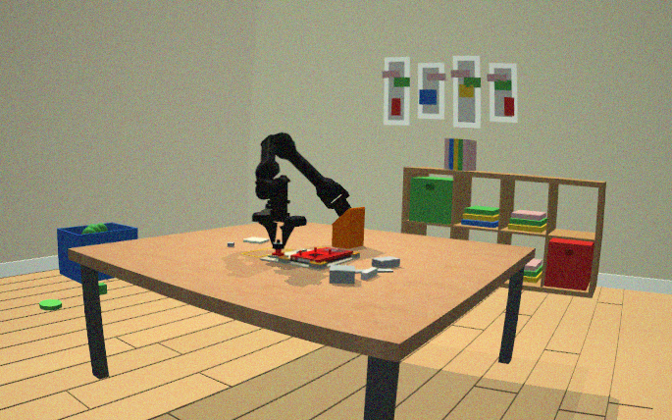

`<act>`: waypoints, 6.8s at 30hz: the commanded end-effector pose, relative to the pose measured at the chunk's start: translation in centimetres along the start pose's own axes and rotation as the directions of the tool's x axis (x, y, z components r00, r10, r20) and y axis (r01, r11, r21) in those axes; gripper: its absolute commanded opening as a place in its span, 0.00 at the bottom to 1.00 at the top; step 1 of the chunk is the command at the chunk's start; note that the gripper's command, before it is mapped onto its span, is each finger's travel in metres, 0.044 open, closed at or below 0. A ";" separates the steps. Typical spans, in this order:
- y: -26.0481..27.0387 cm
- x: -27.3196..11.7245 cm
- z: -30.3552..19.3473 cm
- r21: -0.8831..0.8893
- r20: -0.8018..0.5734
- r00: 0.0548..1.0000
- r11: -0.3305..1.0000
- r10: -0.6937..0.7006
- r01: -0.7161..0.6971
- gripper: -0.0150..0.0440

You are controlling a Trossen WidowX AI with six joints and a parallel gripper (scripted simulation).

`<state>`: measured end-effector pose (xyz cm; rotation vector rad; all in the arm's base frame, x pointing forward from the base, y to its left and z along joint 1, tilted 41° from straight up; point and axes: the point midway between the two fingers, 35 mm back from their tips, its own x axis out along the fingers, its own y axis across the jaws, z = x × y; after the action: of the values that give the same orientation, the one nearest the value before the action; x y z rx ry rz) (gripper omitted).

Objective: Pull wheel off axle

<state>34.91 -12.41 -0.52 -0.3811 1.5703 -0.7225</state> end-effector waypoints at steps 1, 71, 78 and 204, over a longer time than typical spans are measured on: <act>0.2 -0.7 0.0 -0.007 0.007 1.000 1.000 0.001 -0.001 0.25; 0.2 -3.1 0.0 -0.010 0.010 1.000 1.000 0.000 0.000 0.25; 0.2 -3.6 0.0 -0.011 0.010 1.000 1.000 0.000 0.000 0.25; -6.1 -6.9 -14.4 -0.018 0.001 1.000 1.000 -0.003 0.003 1.00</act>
<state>21.01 -9.59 8.61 -0.4023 1.5796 -0.7107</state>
